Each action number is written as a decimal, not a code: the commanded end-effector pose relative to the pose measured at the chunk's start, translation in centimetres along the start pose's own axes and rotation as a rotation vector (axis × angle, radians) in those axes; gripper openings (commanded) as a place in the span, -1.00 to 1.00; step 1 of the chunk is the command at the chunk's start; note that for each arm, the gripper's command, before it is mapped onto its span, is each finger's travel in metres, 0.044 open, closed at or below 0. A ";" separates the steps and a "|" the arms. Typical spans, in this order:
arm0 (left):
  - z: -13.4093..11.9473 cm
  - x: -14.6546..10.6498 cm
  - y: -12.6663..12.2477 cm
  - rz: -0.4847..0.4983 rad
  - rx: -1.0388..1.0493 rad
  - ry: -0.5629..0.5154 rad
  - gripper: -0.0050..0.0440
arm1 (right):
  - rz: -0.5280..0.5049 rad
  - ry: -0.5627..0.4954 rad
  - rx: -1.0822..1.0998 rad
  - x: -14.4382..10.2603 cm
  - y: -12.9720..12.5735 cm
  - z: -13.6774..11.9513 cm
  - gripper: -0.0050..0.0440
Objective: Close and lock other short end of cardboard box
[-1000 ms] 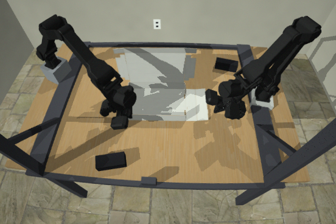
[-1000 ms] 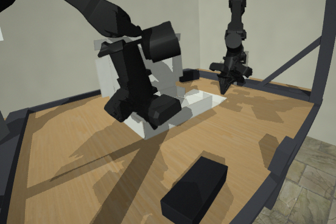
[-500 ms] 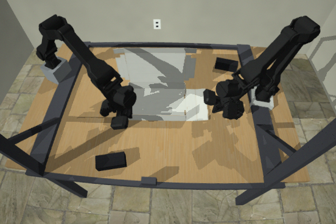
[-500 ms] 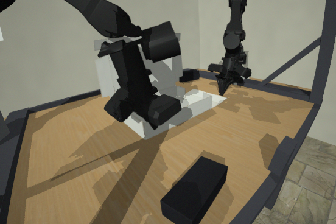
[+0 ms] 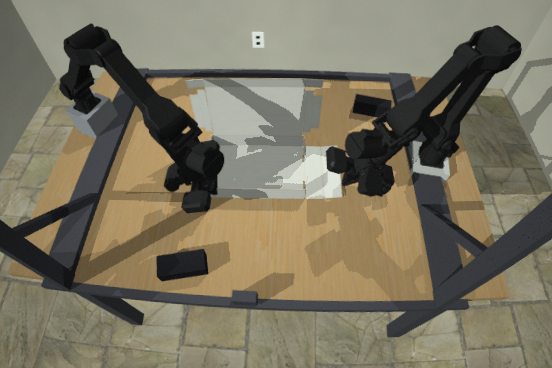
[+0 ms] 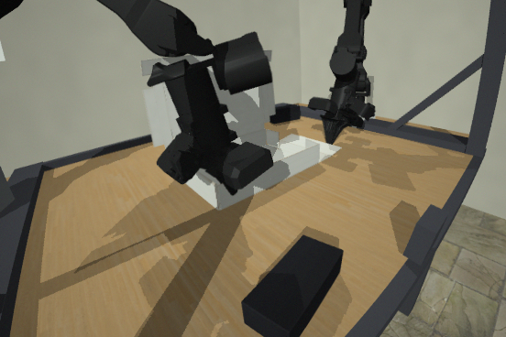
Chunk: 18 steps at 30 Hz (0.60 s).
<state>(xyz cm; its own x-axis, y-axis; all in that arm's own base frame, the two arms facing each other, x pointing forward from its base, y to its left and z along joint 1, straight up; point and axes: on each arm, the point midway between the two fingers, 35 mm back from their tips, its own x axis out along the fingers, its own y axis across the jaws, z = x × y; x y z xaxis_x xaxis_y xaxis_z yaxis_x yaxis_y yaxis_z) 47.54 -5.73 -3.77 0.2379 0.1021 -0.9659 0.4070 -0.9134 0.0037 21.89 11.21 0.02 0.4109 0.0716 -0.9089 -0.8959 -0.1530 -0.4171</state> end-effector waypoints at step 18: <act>-0.9 -1.3 0.5 0.025 0.000 0.029 -0.77 | -0.025 -0.007 0.003 -0.5 -1.7 0.2 -0.80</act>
<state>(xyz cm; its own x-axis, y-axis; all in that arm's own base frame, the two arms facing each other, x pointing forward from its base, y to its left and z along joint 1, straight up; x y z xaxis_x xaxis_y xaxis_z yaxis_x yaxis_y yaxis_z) 47.49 -5.79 -3.78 0.2361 0.0995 -0.9666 0.4060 -0.9139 0.0051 22.14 11.14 0.07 0.3989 0.0651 -0.9147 -0.9014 -0.1555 -0.4041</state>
